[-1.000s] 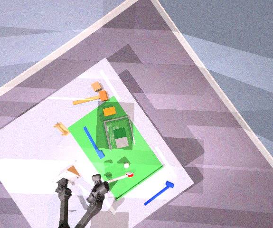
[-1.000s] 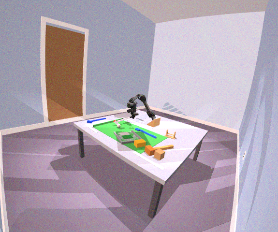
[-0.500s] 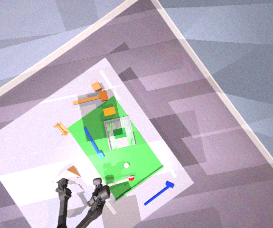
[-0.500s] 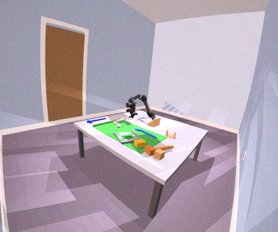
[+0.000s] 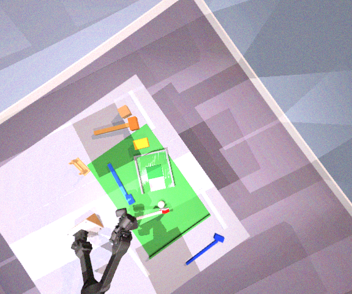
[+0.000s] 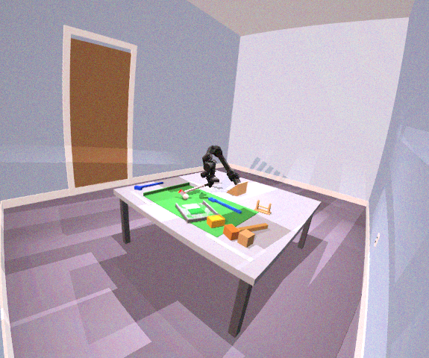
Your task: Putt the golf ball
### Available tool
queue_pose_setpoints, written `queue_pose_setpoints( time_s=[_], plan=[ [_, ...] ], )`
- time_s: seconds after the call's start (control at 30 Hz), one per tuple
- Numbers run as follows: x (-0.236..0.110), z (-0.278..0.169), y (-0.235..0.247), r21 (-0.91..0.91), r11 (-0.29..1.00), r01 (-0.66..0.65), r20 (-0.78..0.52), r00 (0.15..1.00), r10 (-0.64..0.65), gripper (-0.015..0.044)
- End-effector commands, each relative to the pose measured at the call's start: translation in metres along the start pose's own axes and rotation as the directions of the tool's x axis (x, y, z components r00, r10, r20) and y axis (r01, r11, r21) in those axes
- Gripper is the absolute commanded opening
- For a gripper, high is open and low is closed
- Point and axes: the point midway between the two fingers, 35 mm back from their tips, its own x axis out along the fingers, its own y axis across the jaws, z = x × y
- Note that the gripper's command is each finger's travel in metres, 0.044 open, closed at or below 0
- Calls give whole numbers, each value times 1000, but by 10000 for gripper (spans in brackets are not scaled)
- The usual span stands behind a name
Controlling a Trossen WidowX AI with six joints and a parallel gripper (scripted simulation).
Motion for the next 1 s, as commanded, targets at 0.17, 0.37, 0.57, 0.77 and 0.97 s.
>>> queue_pose_setpoints(
  time_s=[0.17, 0.37, 0.57, 0.77, 0.97],
  plan=[
    [-13, -1, 15, 13, 1000, -2, 3, 1000, 2, 0],
    [-40, 0, 15, 12, 1000, -3, 3, 1000, 3, 0],
    [-61, -2, 14, 12, 1000, -2, 2, 1000, 2, 0],
    [-54, -2, 14, 4, 1000, 0, 0, 1000, 0, 0],
    [-54, -2, 14, 4, 1000, 0, 0, 1000, 0, 0]
  ],
)
